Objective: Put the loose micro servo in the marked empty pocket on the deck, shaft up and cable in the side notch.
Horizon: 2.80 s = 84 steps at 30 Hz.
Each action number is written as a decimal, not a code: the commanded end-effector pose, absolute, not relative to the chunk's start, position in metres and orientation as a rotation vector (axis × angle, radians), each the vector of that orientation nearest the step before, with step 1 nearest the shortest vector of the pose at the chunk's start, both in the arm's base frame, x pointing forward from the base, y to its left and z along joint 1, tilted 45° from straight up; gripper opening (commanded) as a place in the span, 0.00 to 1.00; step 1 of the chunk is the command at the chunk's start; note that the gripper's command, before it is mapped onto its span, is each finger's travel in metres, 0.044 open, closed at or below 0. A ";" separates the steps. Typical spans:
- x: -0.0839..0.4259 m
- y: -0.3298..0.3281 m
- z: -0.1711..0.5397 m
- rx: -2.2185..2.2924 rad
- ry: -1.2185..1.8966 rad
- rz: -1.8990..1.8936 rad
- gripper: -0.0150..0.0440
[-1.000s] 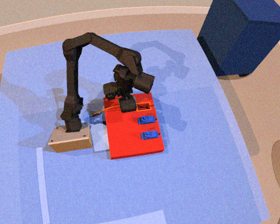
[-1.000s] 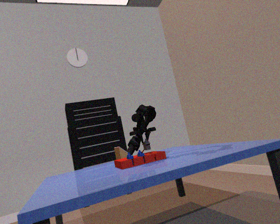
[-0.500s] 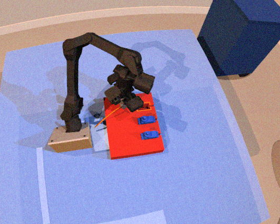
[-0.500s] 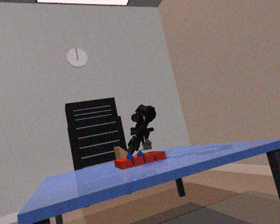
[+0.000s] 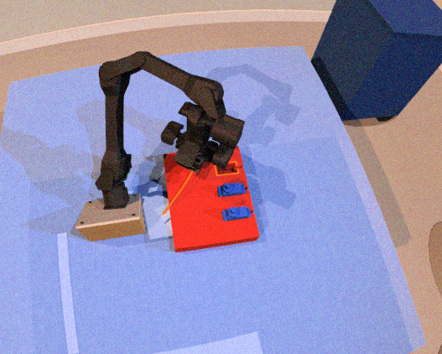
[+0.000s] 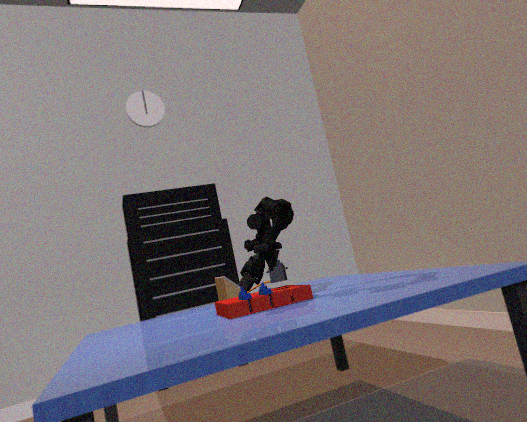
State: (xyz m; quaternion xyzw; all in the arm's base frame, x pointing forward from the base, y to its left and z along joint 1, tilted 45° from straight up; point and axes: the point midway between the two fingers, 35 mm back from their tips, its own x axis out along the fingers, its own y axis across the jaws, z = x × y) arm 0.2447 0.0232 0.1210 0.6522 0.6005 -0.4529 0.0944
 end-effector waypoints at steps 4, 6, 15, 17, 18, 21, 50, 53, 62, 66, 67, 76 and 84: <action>0.247 0.021 0.122 1.806 1.836 -1.061 0.25; 0.247 0.021 0.122 1.766 1.849 -0.985 0.25; 0.247 0.021 0.122 1.578 1.884 -0.653 0.25; 0.247 0.021 0.122 1.534 1.886 -0.581 0.25; 0.247 0.021 0.122 1.512 1.887 -0.546 0.25; 0.247 0.021 0.122 1.445 1.886 -0.441 0.25; 0.247 0.021 0.122 0.746 1.687 0.472 0.25; 0.247 0.021 0.122 0.671 1.649 0.555 0.25; 0.247 0.021 0.122 0.505 1.558 0.728 0.25; 0.247 0.021 0.122 0.505 1.558 0.728 0.25; 0.247 0.021 0.122 0.505 1.558 0.728 0.25; 0.275 0.026 0.122 0.505 1.557 0.728 0.25; 0.305 0.030 0.122 0.504 1.555 0.728 0.25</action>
